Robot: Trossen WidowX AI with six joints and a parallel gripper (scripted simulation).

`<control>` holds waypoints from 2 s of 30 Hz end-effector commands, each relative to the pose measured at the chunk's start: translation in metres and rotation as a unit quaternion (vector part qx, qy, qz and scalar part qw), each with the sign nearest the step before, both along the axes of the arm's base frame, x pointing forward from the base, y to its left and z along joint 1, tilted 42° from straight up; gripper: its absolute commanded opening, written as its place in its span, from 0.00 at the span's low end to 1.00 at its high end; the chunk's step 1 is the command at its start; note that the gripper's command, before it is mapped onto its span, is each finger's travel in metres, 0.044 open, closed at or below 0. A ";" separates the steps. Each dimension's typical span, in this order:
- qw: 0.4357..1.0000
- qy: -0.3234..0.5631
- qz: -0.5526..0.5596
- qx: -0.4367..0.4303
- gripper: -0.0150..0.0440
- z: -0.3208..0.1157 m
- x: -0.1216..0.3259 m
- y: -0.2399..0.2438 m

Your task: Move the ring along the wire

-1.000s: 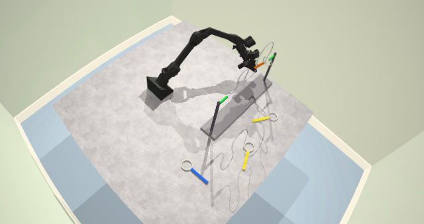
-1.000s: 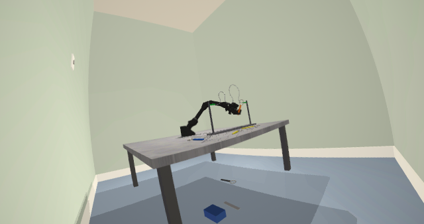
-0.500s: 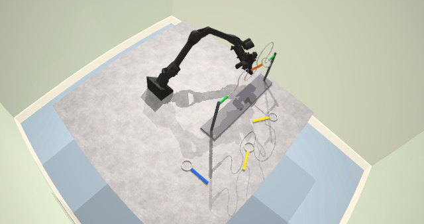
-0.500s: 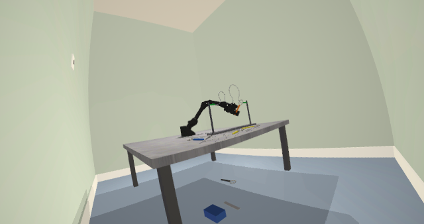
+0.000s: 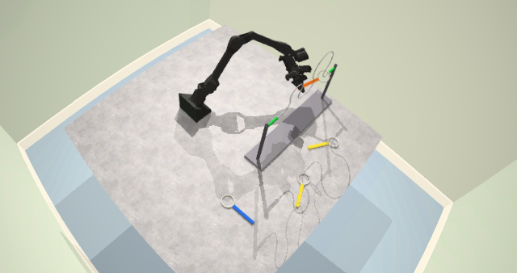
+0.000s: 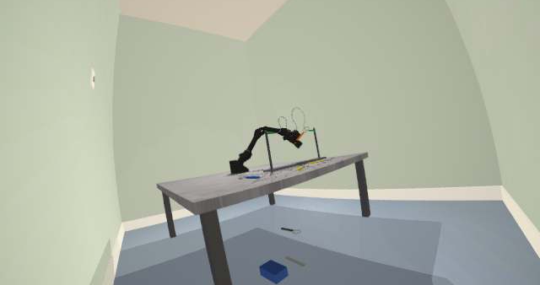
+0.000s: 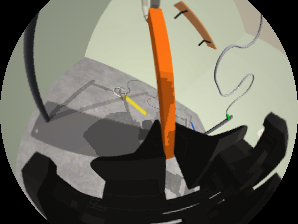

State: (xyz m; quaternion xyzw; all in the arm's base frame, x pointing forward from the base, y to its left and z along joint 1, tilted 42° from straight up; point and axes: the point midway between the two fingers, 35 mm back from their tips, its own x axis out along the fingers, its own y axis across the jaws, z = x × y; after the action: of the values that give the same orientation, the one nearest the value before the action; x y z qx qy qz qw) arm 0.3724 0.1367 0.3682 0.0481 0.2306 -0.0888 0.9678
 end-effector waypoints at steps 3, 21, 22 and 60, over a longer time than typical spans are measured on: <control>0.997 0.016 -0.004 -0.080 0.00 -0.002 -0.005 -0.024; 0.952 0.055 -0.013 -0.300 0.00 0.019 -0.017 -0.086; 0.949 0.057 -0.013 -0.311 0.00 0.021 -0.017 -0.089; 0.750 0.086 0.002 -0.656 0.00 0.123 -0.023 -0.158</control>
State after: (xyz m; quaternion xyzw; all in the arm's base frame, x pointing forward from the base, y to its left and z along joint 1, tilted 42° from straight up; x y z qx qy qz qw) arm 0.3478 -0.0196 0.4837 -0.5849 0.2055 -0.2231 0.7523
